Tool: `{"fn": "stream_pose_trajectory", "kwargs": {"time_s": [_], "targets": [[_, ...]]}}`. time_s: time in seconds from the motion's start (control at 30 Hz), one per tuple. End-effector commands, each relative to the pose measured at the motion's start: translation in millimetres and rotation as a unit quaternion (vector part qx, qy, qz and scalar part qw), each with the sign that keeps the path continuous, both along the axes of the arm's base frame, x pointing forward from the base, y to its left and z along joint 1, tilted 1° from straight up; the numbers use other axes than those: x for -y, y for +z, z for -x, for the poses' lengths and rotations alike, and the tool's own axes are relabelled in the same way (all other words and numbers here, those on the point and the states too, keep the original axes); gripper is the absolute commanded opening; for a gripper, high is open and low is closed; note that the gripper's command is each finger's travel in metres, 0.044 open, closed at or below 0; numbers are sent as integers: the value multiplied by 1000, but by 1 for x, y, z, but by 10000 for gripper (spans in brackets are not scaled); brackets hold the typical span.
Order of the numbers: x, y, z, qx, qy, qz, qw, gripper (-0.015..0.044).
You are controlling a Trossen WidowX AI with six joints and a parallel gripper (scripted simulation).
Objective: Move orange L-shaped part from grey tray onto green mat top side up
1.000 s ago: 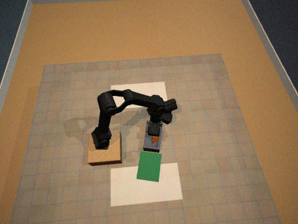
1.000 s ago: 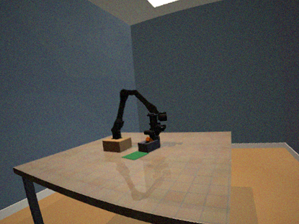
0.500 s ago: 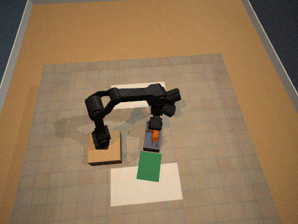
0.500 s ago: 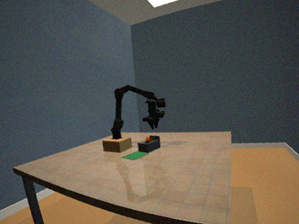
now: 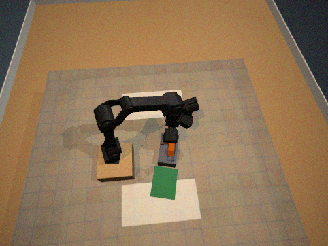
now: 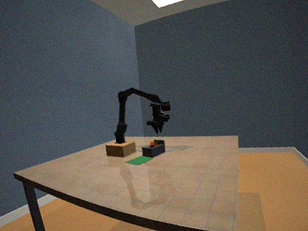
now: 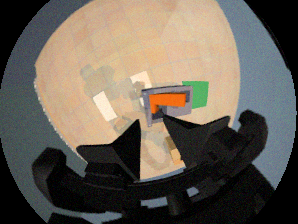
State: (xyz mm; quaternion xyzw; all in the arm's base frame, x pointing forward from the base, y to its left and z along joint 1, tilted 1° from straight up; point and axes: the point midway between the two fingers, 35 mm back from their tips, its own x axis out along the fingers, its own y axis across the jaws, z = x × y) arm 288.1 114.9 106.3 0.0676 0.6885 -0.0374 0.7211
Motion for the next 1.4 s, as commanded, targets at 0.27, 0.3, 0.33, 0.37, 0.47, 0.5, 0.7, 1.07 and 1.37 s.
{"fn": "stream_pose_trajectory", "kwargs": {"time_s": [0.27, 0.3, 0.33, 0.37, 0.47, 0.5, 0.7, 1.07, 1.37], "targets": [[0, 0, -1, 2, 0, -1, 1000, 180], [0, 0, -1, 2, 0, -1, 1000, 180], [1, 0, -1, 2, 6, 0, 1000, 206], [2, 0, -1, 2, 20, 1, 1000, 233], [10, 0, -1, 4, 97, 6, 995, 280], [14, 0, -2, 5, 134, 8, 991, 280], [40, 0, -2, 11, 377, 22, 926, 280], [80, -1, 2, 16, 708, 36, 705, 280], [80, -1, 2, 16, 708, 36, 705, 280]]}}
